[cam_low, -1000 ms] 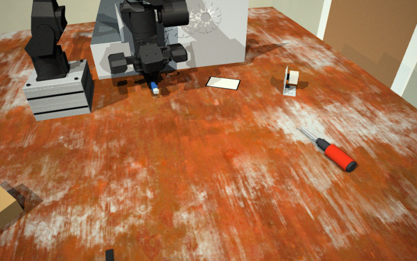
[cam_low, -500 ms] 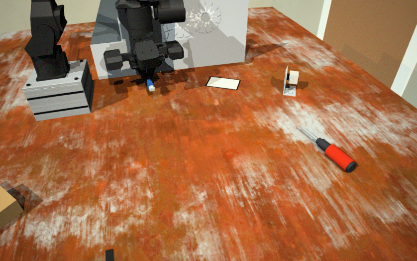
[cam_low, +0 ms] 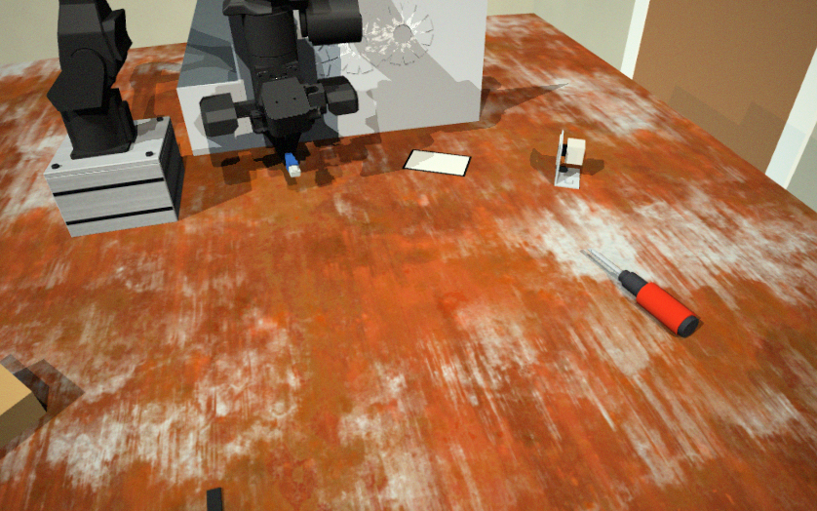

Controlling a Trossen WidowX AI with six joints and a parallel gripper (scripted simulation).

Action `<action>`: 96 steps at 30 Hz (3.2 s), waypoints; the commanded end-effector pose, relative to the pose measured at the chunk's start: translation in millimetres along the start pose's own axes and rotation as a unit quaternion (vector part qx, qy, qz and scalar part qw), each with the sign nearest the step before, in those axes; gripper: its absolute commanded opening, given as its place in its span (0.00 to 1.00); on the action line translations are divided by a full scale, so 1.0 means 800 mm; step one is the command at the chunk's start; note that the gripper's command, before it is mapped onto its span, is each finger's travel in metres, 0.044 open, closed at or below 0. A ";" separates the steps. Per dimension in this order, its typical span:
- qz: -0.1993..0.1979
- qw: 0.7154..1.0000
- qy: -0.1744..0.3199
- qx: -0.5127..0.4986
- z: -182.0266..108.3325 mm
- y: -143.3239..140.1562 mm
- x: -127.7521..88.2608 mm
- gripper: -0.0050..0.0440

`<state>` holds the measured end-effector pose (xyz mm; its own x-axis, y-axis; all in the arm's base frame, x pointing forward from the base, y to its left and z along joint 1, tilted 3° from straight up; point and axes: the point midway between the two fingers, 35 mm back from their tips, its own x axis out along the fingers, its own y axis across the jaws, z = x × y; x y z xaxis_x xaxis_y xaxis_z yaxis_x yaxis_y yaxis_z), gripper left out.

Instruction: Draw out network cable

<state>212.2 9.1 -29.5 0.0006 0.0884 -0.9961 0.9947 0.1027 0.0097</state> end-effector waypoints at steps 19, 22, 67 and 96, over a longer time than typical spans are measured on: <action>0.011 0.999 -0.028 0.038 0.076 0.000 -0.010 0.00; 0.011 0.999 -0.026 0.039 0.084 -0.001 -0.011 0.00; 0.011 0.999 -0.030 0.039 0.207 -0.016 -0.017 0.00; 0.075 0.996 -0.004 -0.055 0.196 0.040 -0.020 0.00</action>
<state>233.3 -142.1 -40.0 0.0645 0.1303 -0.9894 0.9861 0.1438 0.0832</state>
